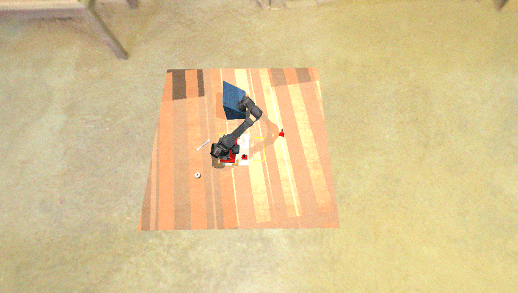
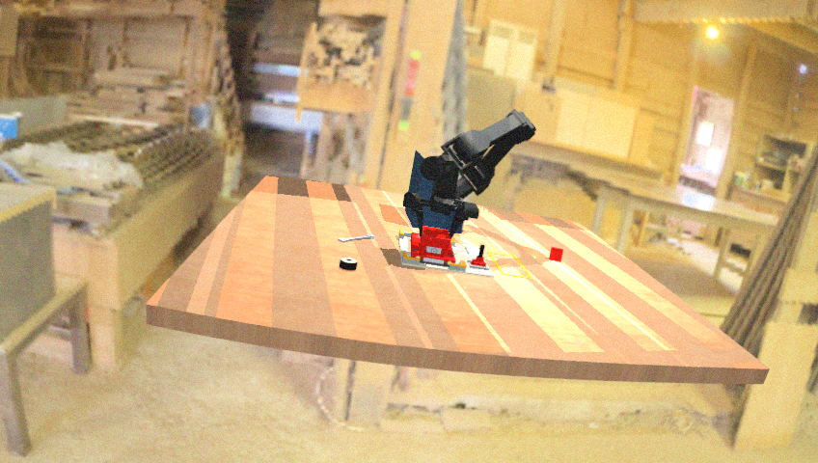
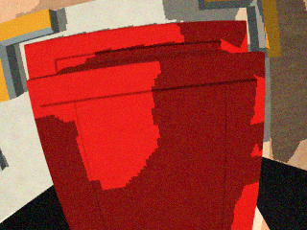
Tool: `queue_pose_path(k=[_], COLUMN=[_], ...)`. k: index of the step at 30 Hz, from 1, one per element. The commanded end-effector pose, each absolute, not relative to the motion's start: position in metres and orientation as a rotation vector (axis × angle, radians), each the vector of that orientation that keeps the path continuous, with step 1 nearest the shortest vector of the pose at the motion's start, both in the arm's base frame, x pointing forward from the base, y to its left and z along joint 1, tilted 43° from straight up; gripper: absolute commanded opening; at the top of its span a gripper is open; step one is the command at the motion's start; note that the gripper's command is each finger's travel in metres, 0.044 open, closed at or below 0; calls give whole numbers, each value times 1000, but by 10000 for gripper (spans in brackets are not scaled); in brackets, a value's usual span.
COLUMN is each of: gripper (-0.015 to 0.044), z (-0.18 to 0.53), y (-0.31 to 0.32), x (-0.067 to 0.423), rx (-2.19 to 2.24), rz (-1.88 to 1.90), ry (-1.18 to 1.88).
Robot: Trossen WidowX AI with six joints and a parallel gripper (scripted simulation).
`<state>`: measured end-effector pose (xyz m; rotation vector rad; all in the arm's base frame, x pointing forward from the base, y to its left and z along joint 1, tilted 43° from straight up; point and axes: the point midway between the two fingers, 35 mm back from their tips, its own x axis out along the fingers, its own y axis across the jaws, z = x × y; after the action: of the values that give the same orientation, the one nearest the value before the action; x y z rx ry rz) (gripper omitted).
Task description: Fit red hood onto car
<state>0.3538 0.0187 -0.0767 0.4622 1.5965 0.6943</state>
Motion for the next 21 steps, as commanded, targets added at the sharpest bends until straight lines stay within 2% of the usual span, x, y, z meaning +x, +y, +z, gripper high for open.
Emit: queue_pose_path(k=[1, 21], gripper=[0, 0], z=[-78, -85], y=[21, 27], x=[353, 352], rx=[473, 473], rz=[692, 693], ry=[1597, 1597])
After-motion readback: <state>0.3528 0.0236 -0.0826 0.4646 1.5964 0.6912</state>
